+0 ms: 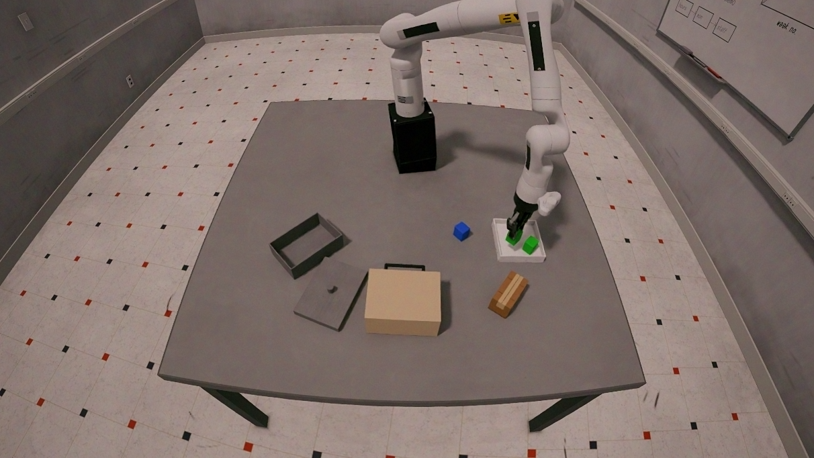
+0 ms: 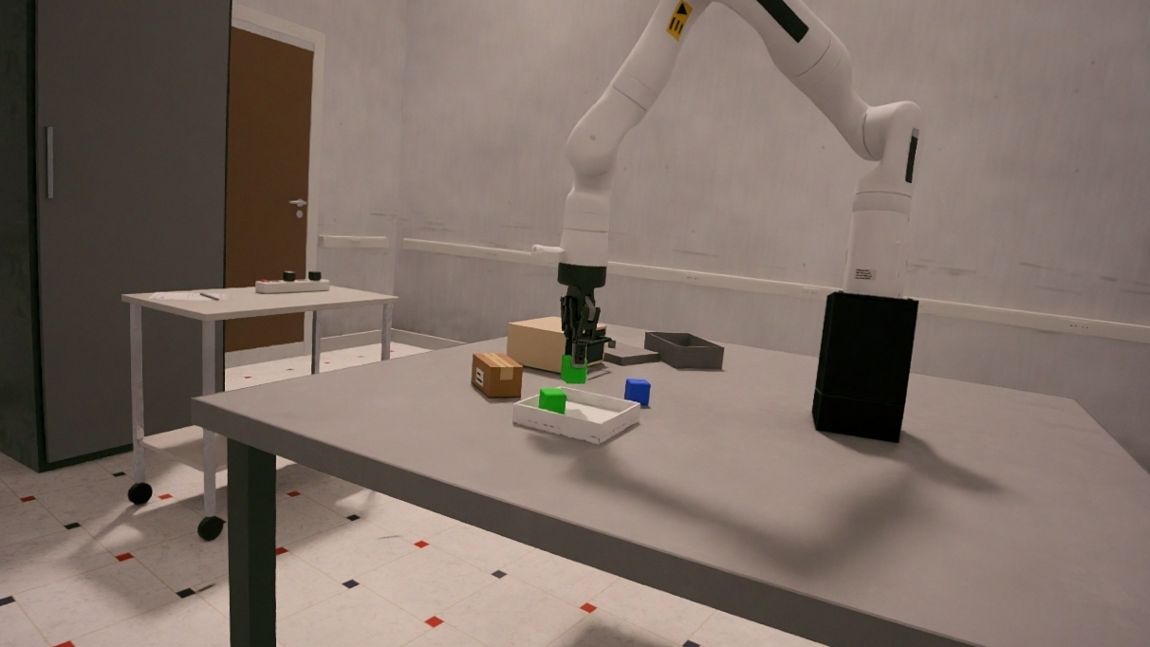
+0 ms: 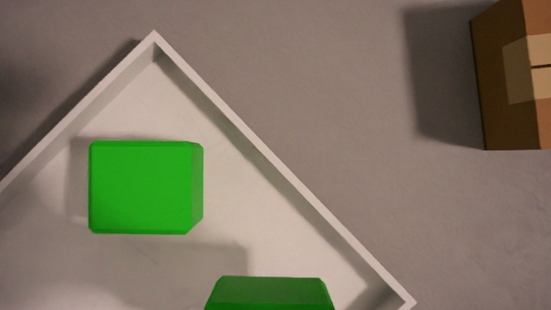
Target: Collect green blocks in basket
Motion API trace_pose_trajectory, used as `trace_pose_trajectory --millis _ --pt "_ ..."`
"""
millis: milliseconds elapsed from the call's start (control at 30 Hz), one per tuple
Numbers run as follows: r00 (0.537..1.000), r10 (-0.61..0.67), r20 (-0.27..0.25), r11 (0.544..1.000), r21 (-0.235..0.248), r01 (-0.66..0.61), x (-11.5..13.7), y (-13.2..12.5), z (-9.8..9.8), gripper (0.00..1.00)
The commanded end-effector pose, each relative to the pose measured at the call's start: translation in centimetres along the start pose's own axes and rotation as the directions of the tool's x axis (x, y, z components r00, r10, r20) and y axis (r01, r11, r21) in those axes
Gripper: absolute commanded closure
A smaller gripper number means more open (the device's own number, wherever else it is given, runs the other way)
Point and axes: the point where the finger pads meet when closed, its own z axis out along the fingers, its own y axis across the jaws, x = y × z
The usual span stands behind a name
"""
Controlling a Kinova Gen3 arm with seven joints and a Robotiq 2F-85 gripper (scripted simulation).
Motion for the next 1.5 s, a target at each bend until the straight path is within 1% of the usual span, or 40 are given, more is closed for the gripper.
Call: trace_pose_trajectory --millis 0,200,267,767,1467 --pt "1.000 0.000 -0.002 1.000 0.000 0.000 0.1 0.0 0.6 0.90" --pt "1.000 0.000 -0.002 1.000 0.000 0.000 0.1 0.0 1.6 0.90" --pt "1.000 0.000 -0.002 1.000 0.000 0.000 0.1 0.0 1.6 0.90" --pt "1.000 0.000 -0.002 1.000 0.000 0.000 0.2 0.0 3.4 0.90" --pt "1.000 0.000 -0.002 1.000 0.000 0.000 0.2 0.0 4.1 0.90"
